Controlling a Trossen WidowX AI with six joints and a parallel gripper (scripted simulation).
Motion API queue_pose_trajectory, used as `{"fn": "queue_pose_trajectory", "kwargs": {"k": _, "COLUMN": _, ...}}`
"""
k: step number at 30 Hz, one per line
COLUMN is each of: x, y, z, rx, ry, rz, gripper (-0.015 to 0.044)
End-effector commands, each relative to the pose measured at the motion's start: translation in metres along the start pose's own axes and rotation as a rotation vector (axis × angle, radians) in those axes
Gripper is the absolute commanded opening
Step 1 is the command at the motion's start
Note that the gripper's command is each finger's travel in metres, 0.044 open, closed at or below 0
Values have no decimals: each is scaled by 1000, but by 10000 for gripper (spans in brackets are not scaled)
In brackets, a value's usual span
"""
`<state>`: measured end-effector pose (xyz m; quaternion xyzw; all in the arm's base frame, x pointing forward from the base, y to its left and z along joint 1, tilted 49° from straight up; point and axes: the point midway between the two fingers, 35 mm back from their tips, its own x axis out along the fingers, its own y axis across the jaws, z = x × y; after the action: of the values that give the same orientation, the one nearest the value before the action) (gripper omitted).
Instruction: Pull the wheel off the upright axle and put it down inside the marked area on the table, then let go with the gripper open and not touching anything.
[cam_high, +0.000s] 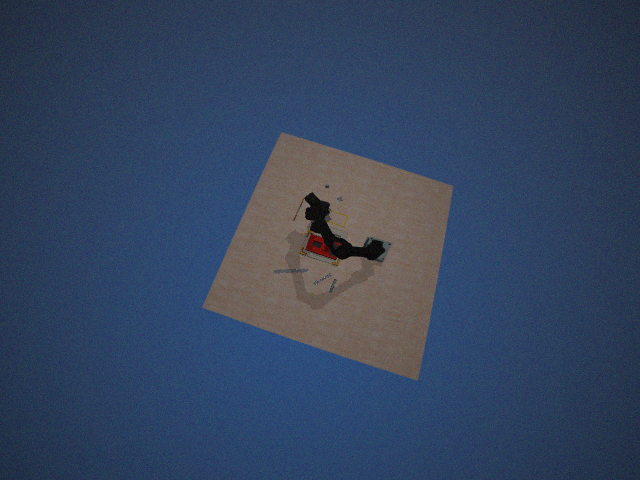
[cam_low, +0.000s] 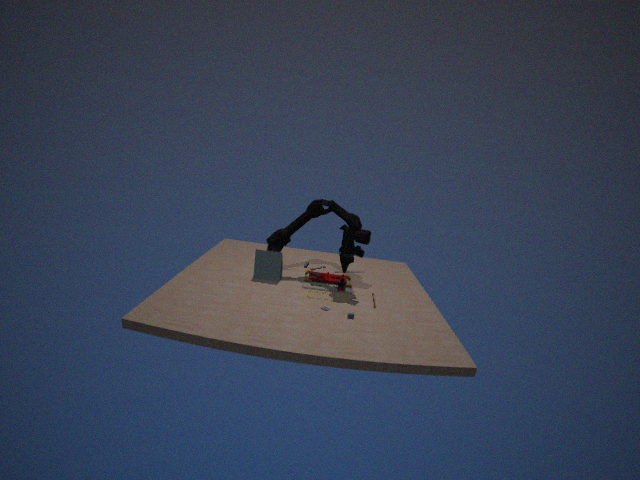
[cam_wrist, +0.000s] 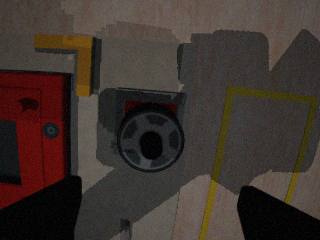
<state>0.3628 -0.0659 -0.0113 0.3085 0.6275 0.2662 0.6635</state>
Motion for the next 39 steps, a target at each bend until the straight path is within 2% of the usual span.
{"fn": "queue_pose_trajectory", "kwargs": {"k": 1, "x": 25, "y": 1, "z": -1, "rx": 7, "ry": 10, "rz": 12, "gripper": 300}}
{"fn": "queue_pose_trajectory", "kwargs": {"k": 7, "x": 65, "y": 3, "z": -2, "rx": 7, "ry": 10, "rz": 16, "gripper": 300}}
{"fn": "queue_pose_trajectory", "kwargs": {"k": 13, "x": 70, "y": 4, "z": -1, "rx": 7, "ry": 10, "rz": 17, "gripper": 300}}
{"fn": "queue_pose_trajectory", "kwargs": {"k": 16, "x": 67, "y": 6, "z": -1, "rx": -5, "ry": 18, "rz": 10, "gripper": 221}}
{"fn": "queue_pose_trajectory", "kwargs": {"k": 26, "x": 67, "y": 6, "z": -1, "rx": -5, "ry": 18, "rz": 10, "gripper": 155}}
{"fn": "queue_pose_trajectory", "kwargs": {"k": 32, "x": 65, "y": 6, "z": -1, "rx": -4, "ry": 18, "rz": 11, "gripper": 0}}
{"fn": "queue_pose_trajectory", "kwargs": {"k": 39, "x": 63, "y": 6, "z": -1, "rx": -3, "ry": 18, "rz": 11, "gripper": 0}}
